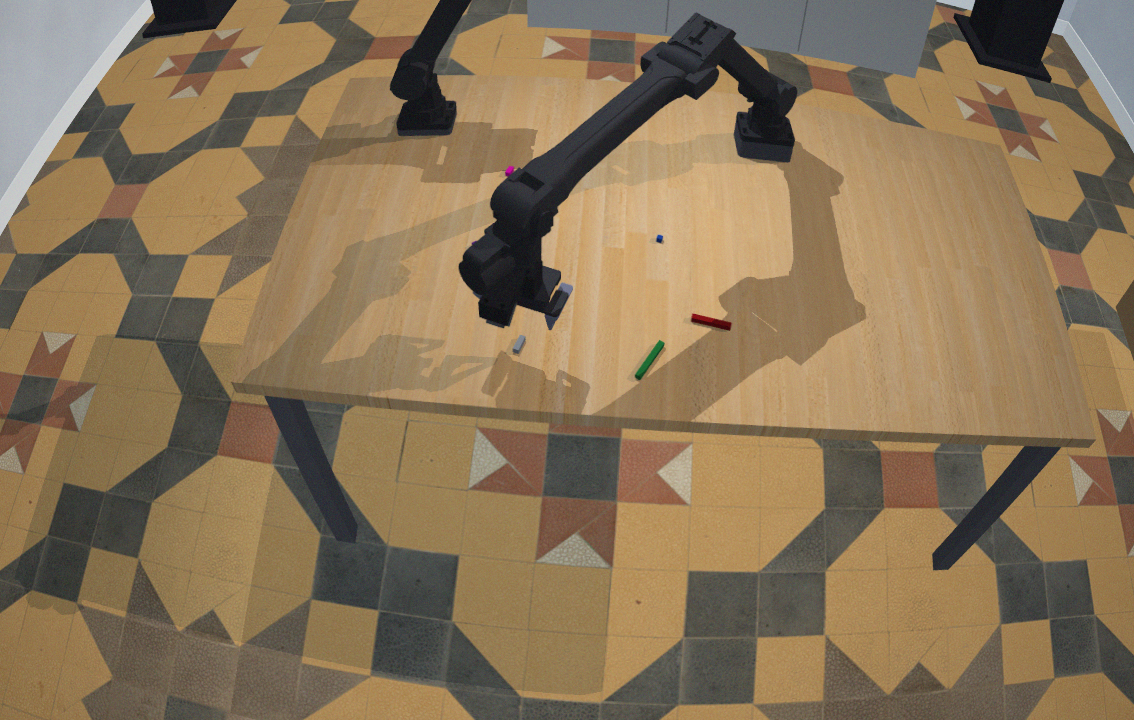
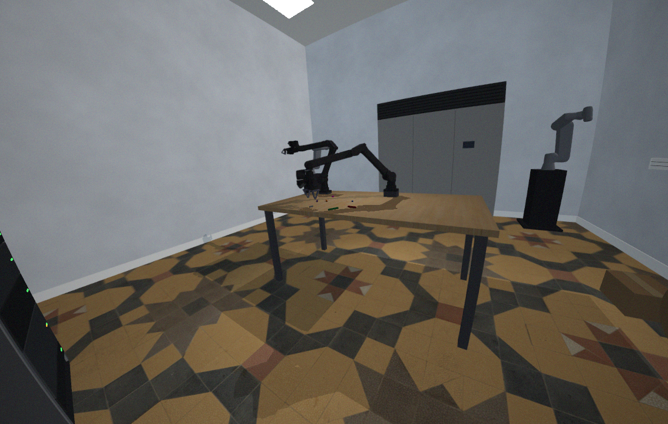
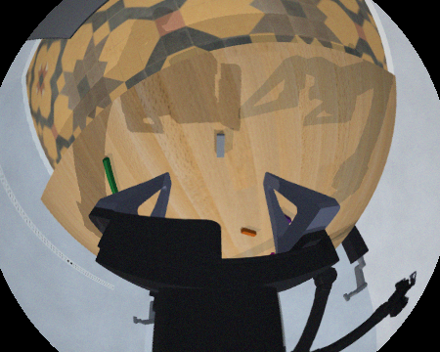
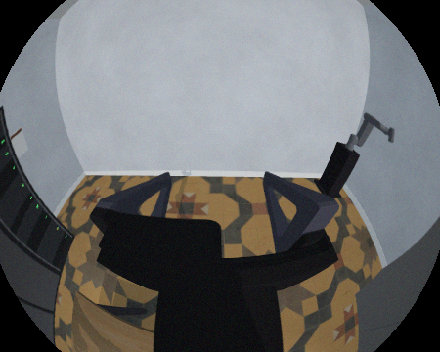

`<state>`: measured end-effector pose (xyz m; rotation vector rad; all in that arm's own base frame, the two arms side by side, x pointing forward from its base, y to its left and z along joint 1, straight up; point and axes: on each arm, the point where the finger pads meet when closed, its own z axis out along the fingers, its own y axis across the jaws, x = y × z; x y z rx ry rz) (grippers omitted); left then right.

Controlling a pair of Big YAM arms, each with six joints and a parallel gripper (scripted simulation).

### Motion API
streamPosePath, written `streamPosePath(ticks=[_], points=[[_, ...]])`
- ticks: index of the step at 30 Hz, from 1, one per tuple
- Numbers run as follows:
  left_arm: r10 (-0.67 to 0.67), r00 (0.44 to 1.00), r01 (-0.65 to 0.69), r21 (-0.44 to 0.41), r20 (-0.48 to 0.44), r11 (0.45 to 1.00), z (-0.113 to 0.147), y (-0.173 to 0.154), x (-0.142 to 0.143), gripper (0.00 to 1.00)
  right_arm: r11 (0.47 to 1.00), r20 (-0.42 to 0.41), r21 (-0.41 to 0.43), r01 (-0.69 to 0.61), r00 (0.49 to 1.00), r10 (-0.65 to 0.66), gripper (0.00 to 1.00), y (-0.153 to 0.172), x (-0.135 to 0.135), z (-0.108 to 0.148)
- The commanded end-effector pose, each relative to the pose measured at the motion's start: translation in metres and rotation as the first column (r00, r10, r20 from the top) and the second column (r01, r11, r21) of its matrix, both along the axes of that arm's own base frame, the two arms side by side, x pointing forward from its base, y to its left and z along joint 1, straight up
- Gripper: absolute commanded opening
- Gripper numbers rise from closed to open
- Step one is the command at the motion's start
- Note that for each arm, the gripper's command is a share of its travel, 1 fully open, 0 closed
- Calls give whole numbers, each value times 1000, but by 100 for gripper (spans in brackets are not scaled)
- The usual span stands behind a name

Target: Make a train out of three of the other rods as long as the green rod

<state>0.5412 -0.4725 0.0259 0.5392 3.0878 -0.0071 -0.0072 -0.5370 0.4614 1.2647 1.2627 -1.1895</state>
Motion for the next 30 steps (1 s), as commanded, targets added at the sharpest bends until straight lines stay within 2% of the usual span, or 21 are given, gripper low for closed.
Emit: streamPosePath(ticks=[1,5,6,7,8,10,14,15,30], points=[[7,1000,-6,-16,19,1000,18,-15,12,100,997,9,-71,12,1000,-12,100,-8,-6,39],[5,1000,-5,-16,19,1000,15,-19,14,100,997,9,-71,12,1000,-12,100,-8,-6,39],[5,999,-4,-40,46,999,41,-20,16,100,997,9,-71,12,1000,-12,100,-8,-6,39],[6,999,-3,-47,54,999,49,-21,16,100,997,9,-71,12,1000,-12,100,-8,-6,39],[5,999,-4,-42,47,999,43,-21,16,23,997,9,-71,12,1000,-12,100,-8,-6,39],[4,1000,-4,-24,27,1000,24,-19,14,23,997,9,-71,12,1000,-12,100,-8,-6,39],[4,1000,-4,-23,27,1000,23,-19,14,23,997,9,-71,12,1000,-12,100,-8,-6,39],[4,1000,-4,-9,10,1000,15,-15,10,23,997,9,-71,12,1000,-12,100,-8,-6,39],[4,1000,-4,-12,14,1000,13,-16,10,23,997,9,-71,12,1000,-12,100,-8,-6,39]])
